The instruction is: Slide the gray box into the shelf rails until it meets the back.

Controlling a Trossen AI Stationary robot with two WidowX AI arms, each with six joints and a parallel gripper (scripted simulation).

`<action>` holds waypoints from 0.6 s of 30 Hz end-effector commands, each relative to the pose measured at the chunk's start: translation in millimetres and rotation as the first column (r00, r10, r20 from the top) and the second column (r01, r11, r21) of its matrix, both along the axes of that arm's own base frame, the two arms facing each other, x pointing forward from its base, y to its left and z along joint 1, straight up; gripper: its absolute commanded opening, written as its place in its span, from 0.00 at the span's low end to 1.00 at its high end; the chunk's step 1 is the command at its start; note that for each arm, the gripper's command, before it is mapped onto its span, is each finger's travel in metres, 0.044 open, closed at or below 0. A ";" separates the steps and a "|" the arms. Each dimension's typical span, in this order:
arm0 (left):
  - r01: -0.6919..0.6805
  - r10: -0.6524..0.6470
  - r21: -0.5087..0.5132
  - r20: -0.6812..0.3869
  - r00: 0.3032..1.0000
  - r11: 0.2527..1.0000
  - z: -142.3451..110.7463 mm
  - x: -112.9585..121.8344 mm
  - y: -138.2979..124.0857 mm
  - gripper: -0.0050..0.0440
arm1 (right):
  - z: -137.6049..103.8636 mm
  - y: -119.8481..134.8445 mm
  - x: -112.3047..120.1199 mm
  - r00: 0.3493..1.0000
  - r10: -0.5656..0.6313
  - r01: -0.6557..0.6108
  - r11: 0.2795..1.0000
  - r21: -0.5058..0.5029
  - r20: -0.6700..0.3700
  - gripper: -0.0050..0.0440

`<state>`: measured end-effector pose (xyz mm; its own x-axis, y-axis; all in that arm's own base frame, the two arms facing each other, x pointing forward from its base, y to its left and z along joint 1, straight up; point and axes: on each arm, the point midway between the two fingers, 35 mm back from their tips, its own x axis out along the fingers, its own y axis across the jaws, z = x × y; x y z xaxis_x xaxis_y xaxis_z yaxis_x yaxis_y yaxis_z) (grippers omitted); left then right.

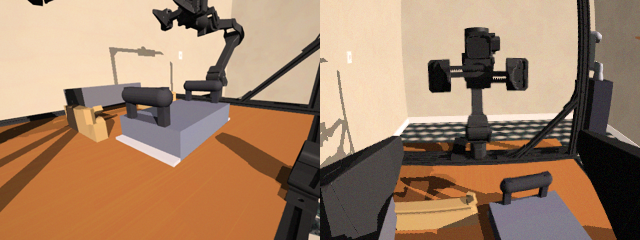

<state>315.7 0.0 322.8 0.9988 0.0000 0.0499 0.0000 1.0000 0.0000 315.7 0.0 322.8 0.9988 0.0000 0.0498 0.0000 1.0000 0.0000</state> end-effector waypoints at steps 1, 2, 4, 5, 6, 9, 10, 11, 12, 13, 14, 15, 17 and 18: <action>0.000 0.000 0.000 0.000 1.000 1.000 0.0 0.0 0.0 1.00 | 0.0 0.0 0.0 1.000 0.000 0.000 1.000 0.000 0.000 1.00; 0.000 0.000 0.000 0.000 1.000 1.000 0.0 0.0 0.0 1.00 | 0.0 0.0 0.0 1.000 0.000 0.000 1.000 0.000 0.000 1.00; 0.000 0.000 -0.002 -0.001 1.000 1.000 -0.1 0.2 -0.1 0.90 | -0.1 0.1 0.1 1.000 0.000 0.000 1.000 0.002 -0.001 0.90; 0.001 -0.001 -0.006 -0.004 1.000 1.000 -0.3 0.6 -0.3 0.88 | -0.5 0.3 0.4 1.000 0.001 -0.001 1.000 0.005 -0.004 0.88; 0.002 -0.002 -0.014 -0.009 1.000 1.000 -0.6 1.5 -0.7 0.88 | -1.1 0.7 0.9 1.000 0.002 -0.002 1.000 0.012 -0.009 0.88; 0.008 -0.010 -0.066 -0.043 0.999 0.998 -2.9 6.9 -3.3 0.88 | -5.3 3.5 4.1 0.999 0.012 -0.009 0.998 0.056 -0.042 0.88; 0.009 -0.015 -0.094 -0.062 0.998 0.996 -4.3 9.8 -4.8 0.88 | -7.6 5.0 5.8 0.998 0.017 -0.012 0.997 0.081 -0.060 0.88; 0.009 -0.020 -0.129 -0.084 0.996 0.992 -6.0 13.3 -6.7 0.88 | -10.5 6.9 7.8 0.996 0.023 -0.014 0.994 0.111 -0.082 0.88; 0.008 -0.027 -0.168 -0.111 0.993 0.986 -8.1 17.3 -8.9 0.88 | -13.9 9.2 10.0 0.994 0.030 -0.014 0.989 0.145 -0.107 0.88; 0.003 -0.034 -0.213 -0.141 0.989 0.977 -10.6 21.8 -11.6 0.88 | -17.8 11.9 12.3 0.990 0.038 -0.013 0.983 0.184 -0.137 0.88; -0.006 -0.042 -0.263 -0.175 0.984 0.965 -13.5 26.7 -14.7 0.88 | -22.3 14.9 14.7 0.984 0.048 -0.008 0.974 0.227 -0.170 0.88; -0.020 -0.051 -0.316 -0.213 0.976 0.949 -17.0 31.9 -18.3 0.88 | -27.2 18.4 17.1 0.977 0.058 0.001 0.962 0.274 -0.206 0.88; -0.067 -0.069 -0.425 -0.296 0.953 0.903 -25.3 42.8 -26.8 0.88 | -38.6 26.3 21.5 0.955 0.079 0.035 0.928 0.372 -0.287 0.88; -0.067 -0.069 -0.425 -0.296 0.953 0.903 -25.3 42.8 -26.8 0.88 | -38.6 26.3 21.5 0.955 0.079 0.035 0.928 0.372 -0.287 0.88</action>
